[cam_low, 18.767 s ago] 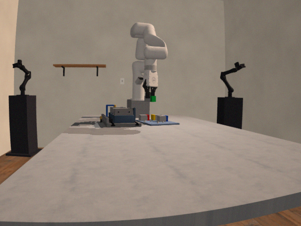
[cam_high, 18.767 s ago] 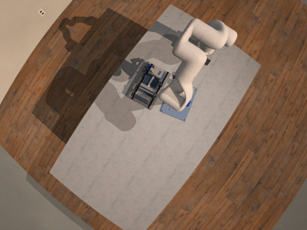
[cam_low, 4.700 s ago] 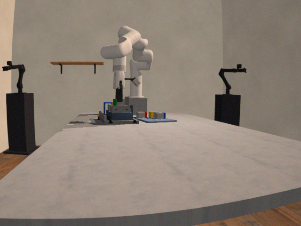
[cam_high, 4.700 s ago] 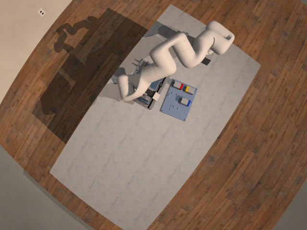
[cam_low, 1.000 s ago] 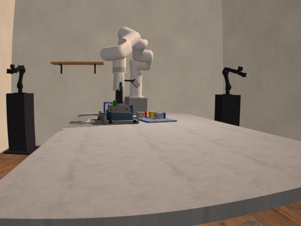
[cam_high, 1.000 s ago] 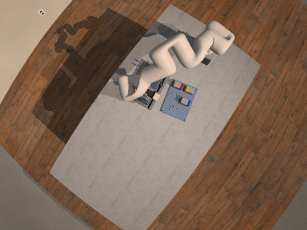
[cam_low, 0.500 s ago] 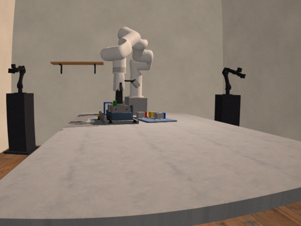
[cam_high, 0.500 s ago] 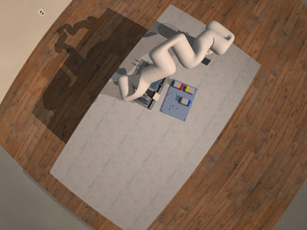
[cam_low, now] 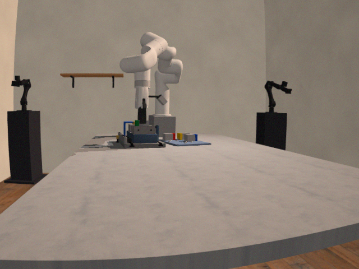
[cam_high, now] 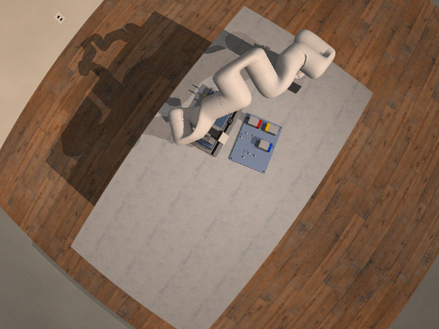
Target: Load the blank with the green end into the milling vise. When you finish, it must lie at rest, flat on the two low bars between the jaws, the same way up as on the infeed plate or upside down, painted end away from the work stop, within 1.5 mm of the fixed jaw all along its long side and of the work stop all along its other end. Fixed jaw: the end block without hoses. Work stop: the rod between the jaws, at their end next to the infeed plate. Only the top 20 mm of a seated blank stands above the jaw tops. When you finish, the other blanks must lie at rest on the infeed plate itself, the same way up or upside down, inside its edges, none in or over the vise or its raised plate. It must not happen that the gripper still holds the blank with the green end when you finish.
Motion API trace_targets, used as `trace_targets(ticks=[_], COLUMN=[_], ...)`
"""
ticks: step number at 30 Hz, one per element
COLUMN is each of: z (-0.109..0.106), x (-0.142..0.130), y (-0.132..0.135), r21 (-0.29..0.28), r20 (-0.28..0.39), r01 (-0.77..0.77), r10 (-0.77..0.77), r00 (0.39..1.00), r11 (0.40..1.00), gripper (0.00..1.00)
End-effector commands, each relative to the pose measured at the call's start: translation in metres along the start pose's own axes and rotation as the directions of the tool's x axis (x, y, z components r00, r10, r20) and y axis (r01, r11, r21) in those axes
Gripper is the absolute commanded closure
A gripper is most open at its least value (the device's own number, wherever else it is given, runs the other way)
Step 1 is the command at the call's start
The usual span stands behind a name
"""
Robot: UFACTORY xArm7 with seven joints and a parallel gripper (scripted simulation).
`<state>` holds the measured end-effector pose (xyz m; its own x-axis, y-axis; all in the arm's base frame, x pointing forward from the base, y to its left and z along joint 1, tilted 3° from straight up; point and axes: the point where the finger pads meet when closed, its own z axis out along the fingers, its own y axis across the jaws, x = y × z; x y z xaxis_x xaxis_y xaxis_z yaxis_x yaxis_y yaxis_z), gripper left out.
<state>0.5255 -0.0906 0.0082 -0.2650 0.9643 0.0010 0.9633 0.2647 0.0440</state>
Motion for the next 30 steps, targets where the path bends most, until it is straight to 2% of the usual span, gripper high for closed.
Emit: trace_targets(ticks=[1,30], z=[-0.0013,0.0004], x=[-0.0007,0.002], y=[0.0011,0.0024], r21=[-0.003,-0.003], r20=[0.002,0.002], r01=[0.0,0.0], r10=[0.0,0.0], r00=[1.0,1.0], r11=[1.0,1.0], gripper=[1.0,1.0])
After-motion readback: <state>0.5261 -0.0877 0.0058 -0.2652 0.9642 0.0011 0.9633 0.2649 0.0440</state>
